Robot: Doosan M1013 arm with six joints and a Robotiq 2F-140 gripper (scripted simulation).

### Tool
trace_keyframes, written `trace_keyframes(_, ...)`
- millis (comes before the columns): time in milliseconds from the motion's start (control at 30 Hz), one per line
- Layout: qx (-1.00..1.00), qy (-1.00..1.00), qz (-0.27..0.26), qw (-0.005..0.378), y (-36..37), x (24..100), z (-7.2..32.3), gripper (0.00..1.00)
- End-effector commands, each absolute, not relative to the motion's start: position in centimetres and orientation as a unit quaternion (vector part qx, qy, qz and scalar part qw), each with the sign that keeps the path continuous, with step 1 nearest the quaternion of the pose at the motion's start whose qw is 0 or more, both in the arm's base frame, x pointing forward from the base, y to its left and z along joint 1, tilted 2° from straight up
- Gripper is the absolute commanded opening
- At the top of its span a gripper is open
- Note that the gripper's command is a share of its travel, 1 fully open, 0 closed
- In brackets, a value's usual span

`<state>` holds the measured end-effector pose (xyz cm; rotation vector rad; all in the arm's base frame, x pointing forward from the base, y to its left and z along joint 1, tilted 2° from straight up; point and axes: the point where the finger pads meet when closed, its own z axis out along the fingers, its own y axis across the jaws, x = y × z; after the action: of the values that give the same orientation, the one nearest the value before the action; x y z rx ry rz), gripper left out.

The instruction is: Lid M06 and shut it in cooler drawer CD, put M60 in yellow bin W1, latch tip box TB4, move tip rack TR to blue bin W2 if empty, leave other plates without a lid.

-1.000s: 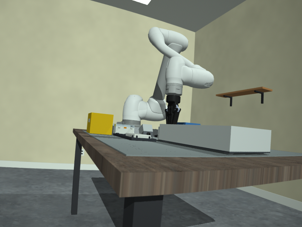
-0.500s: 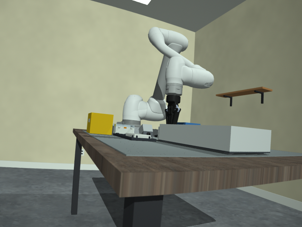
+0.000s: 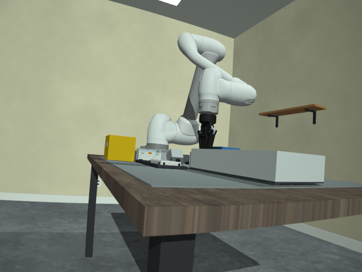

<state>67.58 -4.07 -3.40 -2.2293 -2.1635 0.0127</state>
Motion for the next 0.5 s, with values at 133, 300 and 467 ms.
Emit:
trace_keyframes(133, -0.718, -0.696, 0.003, 0.016, -4.1, 67.6, -3.4, 0.00)
trace_keyframes(300, -0.718, -0.696, 0.003, 0.016, -4.0, 66.9, -3.3, 0.00)
trace_keyframes(467, -0.718, -0.696, 0.003, 0.016, -4.0, 66.2, -3.3, 0.00)
